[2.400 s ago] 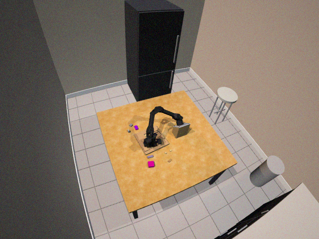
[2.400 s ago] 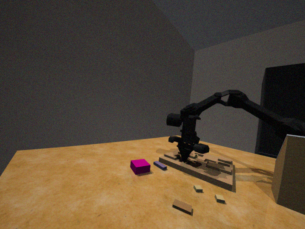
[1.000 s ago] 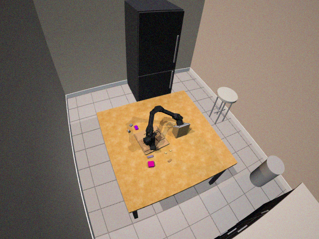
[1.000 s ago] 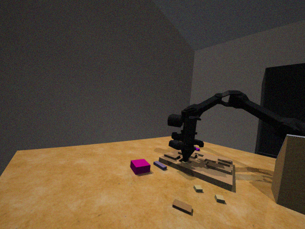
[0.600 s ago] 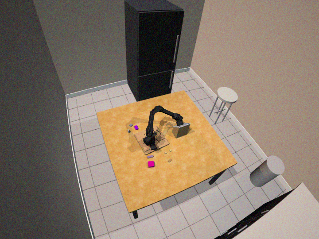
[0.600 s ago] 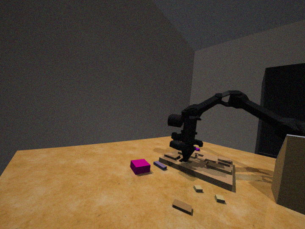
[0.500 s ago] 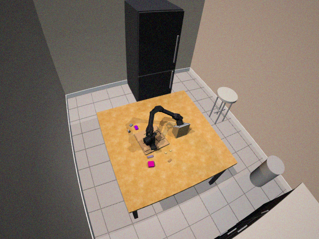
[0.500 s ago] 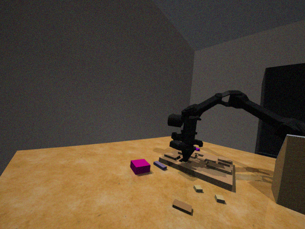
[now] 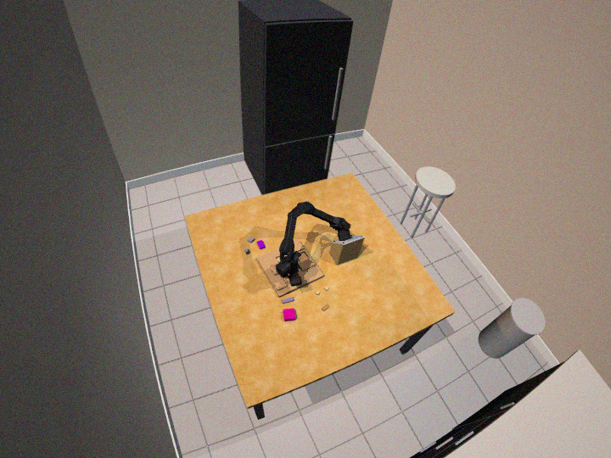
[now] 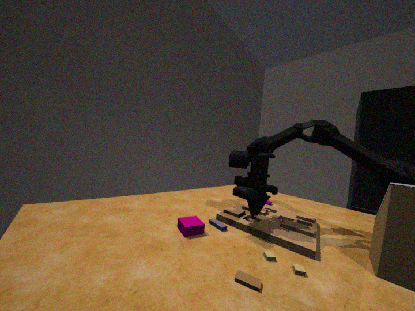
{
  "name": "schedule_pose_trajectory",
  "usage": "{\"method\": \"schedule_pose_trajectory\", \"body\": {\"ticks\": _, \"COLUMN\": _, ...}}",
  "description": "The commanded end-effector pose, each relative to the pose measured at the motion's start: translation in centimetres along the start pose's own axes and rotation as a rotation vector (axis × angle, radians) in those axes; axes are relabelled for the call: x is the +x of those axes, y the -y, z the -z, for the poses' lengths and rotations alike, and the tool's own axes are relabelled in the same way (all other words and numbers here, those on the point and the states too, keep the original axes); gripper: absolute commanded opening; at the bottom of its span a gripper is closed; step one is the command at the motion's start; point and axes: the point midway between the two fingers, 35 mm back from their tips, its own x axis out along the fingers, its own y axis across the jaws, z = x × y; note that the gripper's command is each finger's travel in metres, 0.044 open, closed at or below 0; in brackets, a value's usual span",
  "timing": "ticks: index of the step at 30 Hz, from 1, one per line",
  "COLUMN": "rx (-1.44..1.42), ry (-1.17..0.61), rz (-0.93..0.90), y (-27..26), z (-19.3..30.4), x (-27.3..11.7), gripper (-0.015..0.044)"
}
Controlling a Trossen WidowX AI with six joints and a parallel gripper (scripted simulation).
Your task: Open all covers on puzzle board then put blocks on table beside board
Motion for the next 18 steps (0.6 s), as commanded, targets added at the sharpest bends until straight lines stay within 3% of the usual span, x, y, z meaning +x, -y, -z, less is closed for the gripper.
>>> {"method": "schedule_pose_trajectory", "body": {"ticks": 1, "rx": 0.011, "ry": 0.016, "rz": -0.013, "y": -0.2, "z": -0.4, "x": -2.7, "gripper": 0.0144}}
{"method": "schedule_pose_trajectory", "body": {"ticks": 7, "rx": 0.013, "ry": 0.017, "rz": -0.014, "y": -0.2, "z": -0.4, "x": -4.4, "gripper": 0.0144}}
{"method": "schedule_pose_trajectory", "body": {"ticks": 18, "rx": 0.013, "ry": 0.017, "rz": -0.013, "y": -0.2, "z": -0.5, "x": -1.4, "gripper": 0.0144}}
